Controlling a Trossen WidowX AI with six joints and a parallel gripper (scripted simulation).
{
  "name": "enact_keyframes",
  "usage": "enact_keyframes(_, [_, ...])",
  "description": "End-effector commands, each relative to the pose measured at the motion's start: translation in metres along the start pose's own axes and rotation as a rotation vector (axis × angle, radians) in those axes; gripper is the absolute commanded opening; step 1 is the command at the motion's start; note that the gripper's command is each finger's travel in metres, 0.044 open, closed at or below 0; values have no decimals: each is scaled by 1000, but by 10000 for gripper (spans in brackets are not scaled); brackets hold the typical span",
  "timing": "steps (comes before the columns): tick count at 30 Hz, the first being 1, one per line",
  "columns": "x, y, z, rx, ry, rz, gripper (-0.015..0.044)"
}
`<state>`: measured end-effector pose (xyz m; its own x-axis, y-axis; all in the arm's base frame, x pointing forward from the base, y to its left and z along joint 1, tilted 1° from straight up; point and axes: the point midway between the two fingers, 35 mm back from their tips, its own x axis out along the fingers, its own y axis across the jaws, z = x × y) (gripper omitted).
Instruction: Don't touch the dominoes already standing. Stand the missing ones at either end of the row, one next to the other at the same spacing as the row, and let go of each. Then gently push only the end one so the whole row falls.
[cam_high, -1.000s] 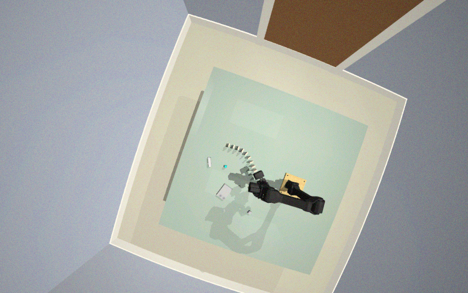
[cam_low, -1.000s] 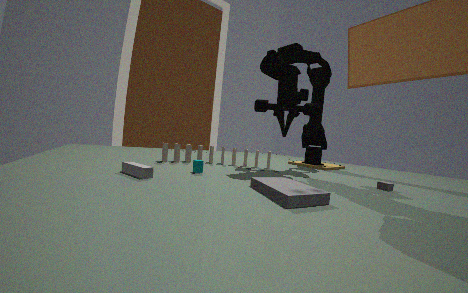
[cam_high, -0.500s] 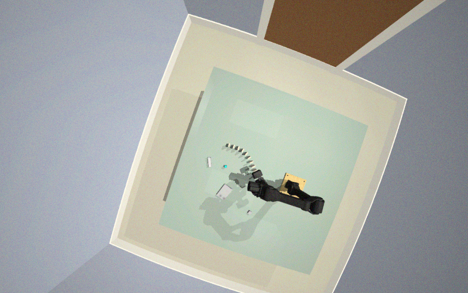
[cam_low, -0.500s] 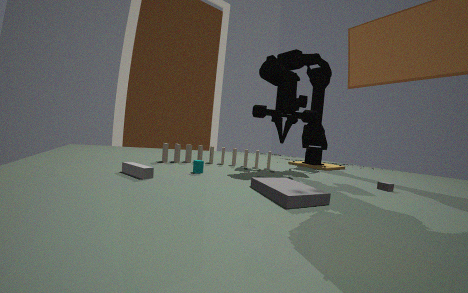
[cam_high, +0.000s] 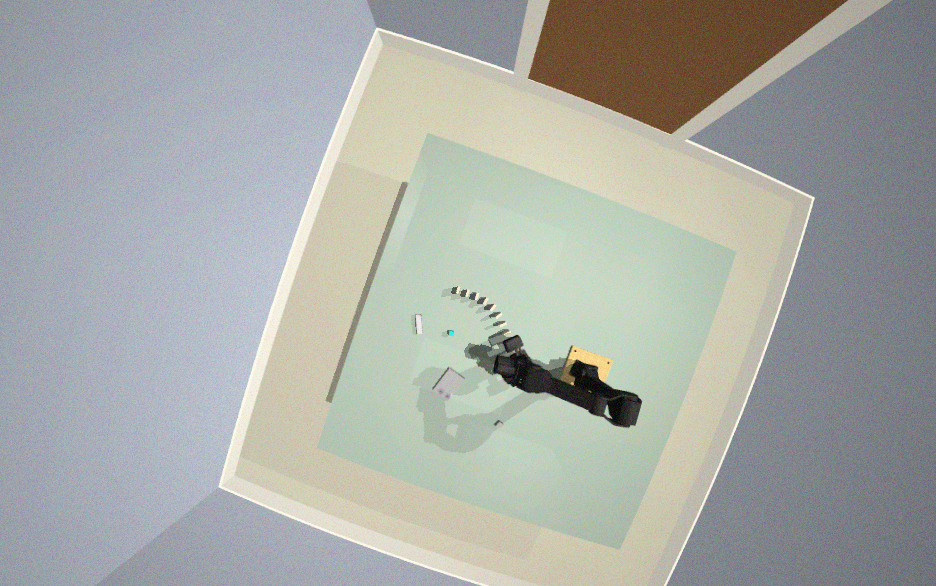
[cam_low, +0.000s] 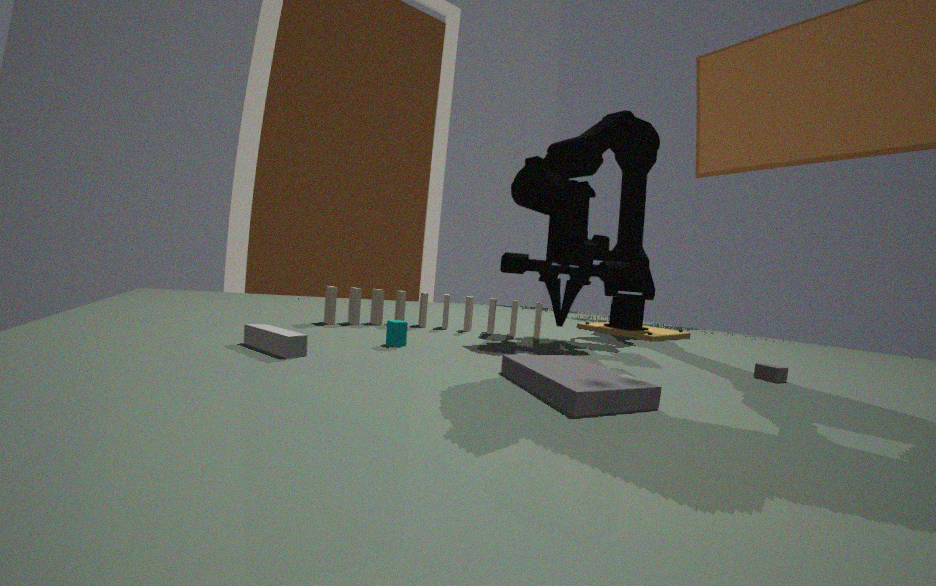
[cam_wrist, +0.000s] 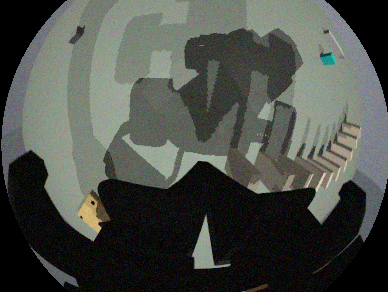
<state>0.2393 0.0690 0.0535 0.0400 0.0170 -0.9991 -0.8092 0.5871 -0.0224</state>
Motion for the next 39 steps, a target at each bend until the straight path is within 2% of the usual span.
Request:
enact_keyframes(1, [1,-7,1,-2,2,0,0])
enact_keyframes(18, [0,-26,0,-2,4,-4,0])
enact_keyframes(22, [-26,-33,3,-51,13,-54,0])
enact_keyframes(27, [-56,-51,1,-6,4,-9,0])
enact_keyframes(39, [-59,-52,0,-2,3,-5,0])
